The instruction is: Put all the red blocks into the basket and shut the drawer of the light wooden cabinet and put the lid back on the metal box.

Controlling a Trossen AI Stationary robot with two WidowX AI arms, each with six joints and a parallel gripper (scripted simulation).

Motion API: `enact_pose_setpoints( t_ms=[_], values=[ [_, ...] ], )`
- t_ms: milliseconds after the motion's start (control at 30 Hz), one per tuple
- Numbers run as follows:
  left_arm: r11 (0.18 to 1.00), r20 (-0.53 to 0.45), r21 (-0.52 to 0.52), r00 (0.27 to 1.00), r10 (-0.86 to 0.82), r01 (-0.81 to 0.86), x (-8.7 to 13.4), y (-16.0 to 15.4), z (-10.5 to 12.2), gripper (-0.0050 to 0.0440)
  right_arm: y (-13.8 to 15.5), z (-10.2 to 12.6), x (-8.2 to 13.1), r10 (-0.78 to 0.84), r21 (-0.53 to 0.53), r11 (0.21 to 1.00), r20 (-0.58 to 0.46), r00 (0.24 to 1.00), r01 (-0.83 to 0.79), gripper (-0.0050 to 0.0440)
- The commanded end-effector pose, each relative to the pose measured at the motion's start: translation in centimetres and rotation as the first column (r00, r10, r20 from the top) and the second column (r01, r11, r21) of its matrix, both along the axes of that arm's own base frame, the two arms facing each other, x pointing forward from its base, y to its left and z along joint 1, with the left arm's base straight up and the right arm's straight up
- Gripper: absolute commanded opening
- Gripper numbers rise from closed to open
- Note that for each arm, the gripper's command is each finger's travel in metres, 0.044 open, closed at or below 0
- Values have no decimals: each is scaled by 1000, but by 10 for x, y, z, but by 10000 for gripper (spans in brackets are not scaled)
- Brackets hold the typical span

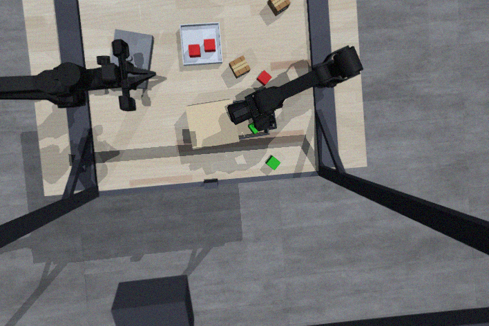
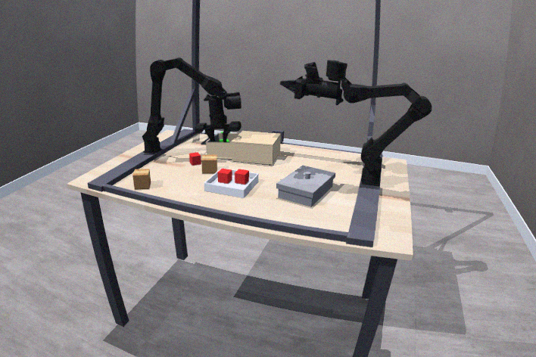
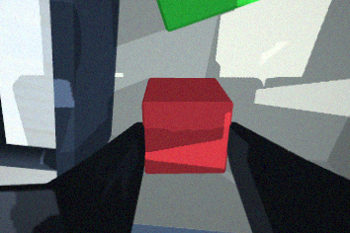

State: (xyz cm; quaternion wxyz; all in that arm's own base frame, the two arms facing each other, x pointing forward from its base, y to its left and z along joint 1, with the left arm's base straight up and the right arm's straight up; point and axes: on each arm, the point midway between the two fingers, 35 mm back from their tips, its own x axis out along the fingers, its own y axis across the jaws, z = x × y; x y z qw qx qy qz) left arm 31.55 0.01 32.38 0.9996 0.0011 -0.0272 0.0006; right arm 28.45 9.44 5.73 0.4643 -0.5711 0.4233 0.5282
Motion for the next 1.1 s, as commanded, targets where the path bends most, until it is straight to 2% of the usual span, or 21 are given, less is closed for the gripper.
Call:
enact_pose_setpoints(
  t_ms=[0, 400, 433, 633, 900, 1067],
  values=[
    [1000, 15, 6, 1000, -11, 11, -1, -3, 5, -50, 2, 8, 7, 4, 16, 1000, 31, 1000, -5, 0],
    [1000, 15, 6, 1000, -11, 11, -1, -3, 5, -50, 2, 6, 6, 4, 15, 1000, 27, 1000, -5, -2],
    [1000, 15, 6, 1000, -11, 11, -1, -3, 5, -50, 3, 15, 8, 4, 21, 1000, 46, 999, -5, -3],
    [1000, 15, 6, 1000, -11, 11, -1, -3, 5, -50, 3, 26, 7, 5, 21, 1000, 48, 999, -6, -5],
    [1000, 15, 6, 1000, -11, 11, -1, -3, 5, -50, 3, 37, 7, 5, 22, 1000, 51, 999, -6, -50],
    [1000, 15, 6, 1000, -11, 11, -1, -3, 5, -50, 3, 45, 7, 5, 22, 1000, 52, 999, -7, -50]
  ],
)
